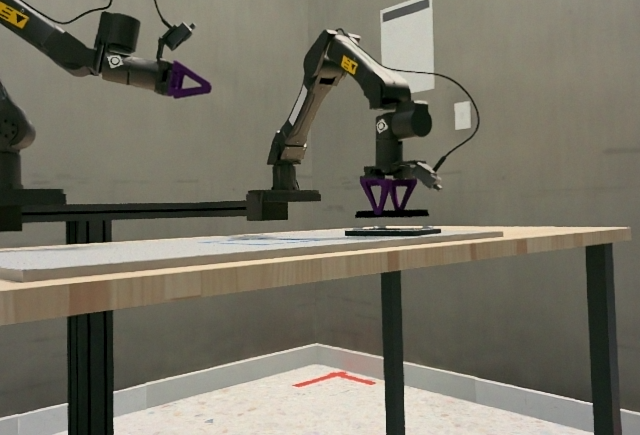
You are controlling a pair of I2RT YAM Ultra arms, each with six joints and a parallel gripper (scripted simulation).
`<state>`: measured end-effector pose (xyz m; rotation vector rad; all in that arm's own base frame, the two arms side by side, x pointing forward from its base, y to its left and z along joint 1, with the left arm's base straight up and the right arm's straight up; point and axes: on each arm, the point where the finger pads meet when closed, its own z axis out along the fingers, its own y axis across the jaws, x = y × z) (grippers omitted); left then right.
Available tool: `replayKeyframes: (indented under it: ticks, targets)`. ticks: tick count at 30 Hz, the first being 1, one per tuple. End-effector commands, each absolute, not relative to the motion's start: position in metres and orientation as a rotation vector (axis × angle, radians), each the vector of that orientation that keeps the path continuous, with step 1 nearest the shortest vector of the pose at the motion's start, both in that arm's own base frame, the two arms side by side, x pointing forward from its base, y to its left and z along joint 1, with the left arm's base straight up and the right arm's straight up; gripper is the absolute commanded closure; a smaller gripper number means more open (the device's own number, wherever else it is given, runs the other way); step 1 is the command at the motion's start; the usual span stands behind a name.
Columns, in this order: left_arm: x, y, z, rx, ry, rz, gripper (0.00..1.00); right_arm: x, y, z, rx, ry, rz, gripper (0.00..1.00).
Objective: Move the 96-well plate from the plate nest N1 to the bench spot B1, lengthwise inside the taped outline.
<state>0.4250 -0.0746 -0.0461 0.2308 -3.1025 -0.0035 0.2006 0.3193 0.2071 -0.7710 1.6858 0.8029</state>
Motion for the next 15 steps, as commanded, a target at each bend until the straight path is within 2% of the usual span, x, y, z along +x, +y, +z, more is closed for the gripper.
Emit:
replayKeyframes:
  ticks: [1,8,15]
  targets:
    - [0.436,-0.079,-0.021,0.247,-3.156,0.001,0.20,0.202,0.316,0.217,-0.760,1.661,0.798,0.00]
    - [0.435,-0.084,-0.021,0.296,-3.155,-0.009,0.20,0.206,0.310,0.202,-0.723,1.745,0.765,0.00]
    - [0.406,-0.167,-0.024,0.282,-3.109,0.001,0.20,0.208,0.296,0.171,-0.540,2.050,0.600,0.00]
